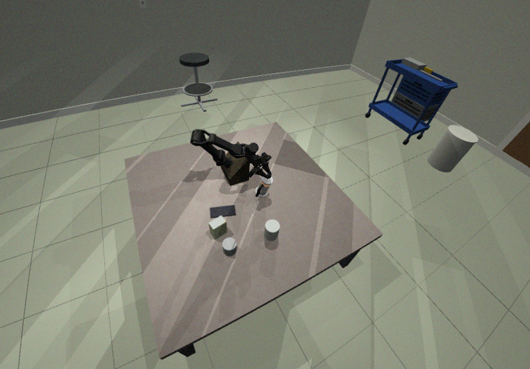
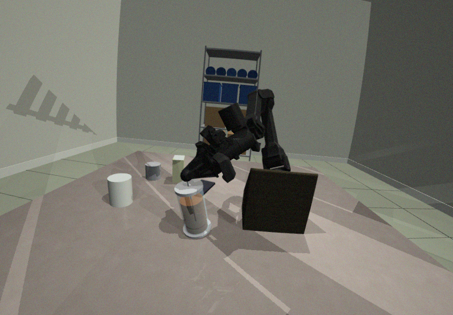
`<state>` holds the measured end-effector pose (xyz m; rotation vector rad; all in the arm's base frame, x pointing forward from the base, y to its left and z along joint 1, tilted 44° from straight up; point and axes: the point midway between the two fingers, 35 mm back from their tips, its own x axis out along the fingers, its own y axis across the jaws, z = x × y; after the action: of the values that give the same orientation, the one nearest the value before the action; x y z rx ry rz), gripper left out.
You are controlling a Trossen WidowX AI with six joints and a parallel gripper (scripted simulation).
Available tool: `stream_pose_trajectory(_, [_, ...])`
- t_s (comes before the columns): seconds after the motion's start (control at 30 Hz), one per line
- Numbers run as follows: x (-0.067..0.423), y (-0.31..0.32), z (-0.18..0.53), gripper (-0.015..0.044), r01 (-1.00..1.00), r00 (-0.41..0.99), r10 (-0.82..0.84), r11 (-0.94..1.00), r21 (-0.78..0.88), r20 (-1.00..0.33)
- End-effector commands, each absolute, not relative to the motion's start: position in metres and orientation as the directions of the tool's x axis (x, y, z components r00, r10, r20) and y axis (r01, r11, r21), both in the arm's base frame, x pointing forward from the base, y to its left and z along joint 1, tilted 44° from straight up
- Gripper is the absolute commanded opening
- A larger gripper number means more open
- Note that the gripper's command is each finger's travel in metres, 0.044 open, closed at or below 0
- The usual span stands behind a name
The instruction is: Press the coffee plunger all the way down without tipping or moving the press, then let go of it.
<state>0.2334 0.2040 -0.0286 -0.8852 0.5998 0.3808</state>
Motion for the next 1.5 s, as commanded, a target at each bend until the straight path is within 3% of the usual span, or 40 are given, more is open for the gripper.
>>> stream_pose_trajectory(0.0, [0.234, 0.201, -0.032, 0.0126, -0.544, 0.771, 0.054, 0.576, -0.611, -0.635])
stream_pose_trajectory(0.3, [0.233, 0.204, -0.029, 0.0126, -0.542, 0.774, 0.066, 0.583, -0.605, -0.630])
stream_pose_trajectory(0.7, [0.233, 0.204, -0.029, 0.0440, -0.542, 0.774, 0.066, 0.583, -0.605, -0.630])
stream_pose_trajectory(0.93, [0.228, 0.212, -0.018, 0.0440, -0.543, 0.770, 0.061, 0.586, -0.602, -0.635])
stream_pose_trajectory(1.17, [0.196, 0.233, 0.044, 0.0440, -0.539, 0.772, 0.050, 0.580, -0.611, -0.634])
stream_pose_trajectory(1.47, [0.195, 0.233, 0.045, 0.0440, -0.539, 0.772, 0.049, 0.580, -0.612, -0.633])
